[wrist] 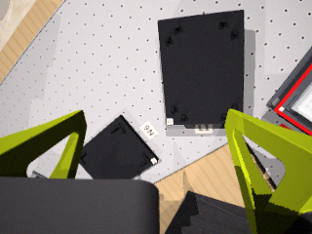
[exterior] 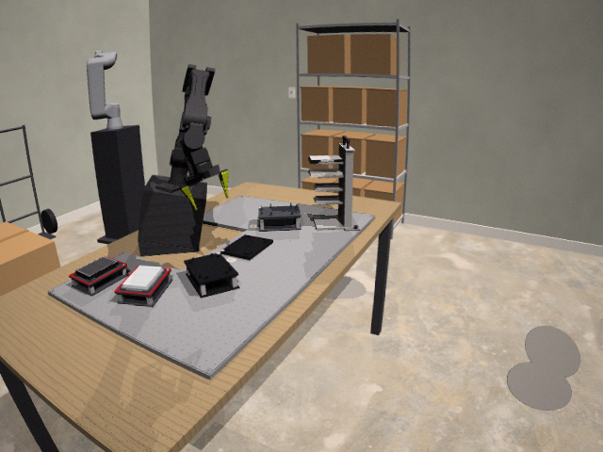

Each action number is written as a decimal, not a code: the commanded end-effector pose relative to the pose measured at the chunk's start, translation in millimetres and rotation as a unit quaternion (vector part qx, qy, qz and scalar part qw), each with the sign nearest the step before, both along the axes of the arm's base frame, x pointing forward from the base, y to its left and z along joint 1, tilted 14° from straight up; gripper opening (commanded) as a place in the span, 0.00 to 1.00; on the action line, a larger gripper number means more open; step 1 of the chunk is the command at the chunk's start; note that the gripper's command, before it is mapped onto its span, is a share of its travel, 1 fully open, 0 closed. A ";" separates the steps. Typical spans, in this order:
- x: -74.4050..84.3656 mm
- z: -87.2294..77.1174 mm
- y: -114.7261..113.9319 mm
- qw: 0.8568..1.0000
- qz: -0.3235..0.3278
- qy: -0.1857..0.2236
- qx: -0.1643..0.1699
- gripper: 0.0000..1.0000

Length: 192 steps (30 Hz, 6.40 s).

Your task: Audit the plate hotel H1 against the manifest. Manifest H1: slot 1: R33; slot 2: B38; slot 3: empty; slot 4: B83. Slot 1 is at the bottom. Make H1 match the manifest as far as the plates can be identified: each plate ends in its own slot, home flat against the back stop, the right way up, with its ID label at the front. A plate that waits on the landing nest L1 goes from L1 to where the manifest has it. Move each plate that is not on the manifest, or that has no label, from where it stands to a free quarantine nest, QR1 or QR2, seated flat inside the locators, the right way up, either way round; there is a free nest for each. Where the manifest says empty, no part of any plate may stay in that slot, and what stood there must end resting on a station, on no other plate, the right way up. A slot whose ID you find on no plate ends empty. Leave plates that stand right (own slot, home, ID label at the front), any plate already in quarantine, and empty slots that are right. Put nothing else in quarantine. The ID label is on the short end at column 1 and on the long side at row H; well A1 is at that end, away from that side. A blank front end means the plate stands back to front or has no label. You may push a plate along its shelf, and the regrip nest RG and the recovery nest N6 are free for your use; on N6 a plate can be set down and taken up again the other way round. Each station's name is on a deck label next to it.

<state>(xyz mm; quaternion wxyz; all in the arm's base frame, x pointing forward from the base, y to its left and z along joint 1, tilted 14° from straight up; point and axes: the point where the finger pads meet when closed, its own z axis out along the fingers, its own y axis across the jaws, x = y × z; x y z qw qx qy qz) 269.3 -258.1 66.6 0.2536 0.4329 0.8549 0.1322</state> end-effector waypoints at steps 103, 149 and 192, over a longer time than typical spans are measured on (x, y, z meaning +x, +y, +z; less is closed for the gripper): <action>57.4 29.3 90.9 0.801 0.461 -0.258 -0.281 1.00; 88.0 51.1 218.0 0.801 0.459 -0.262 -0.280 1.00; 59.6 56.1 334.2 0.804 0.459 -0.261 -0.274 1.00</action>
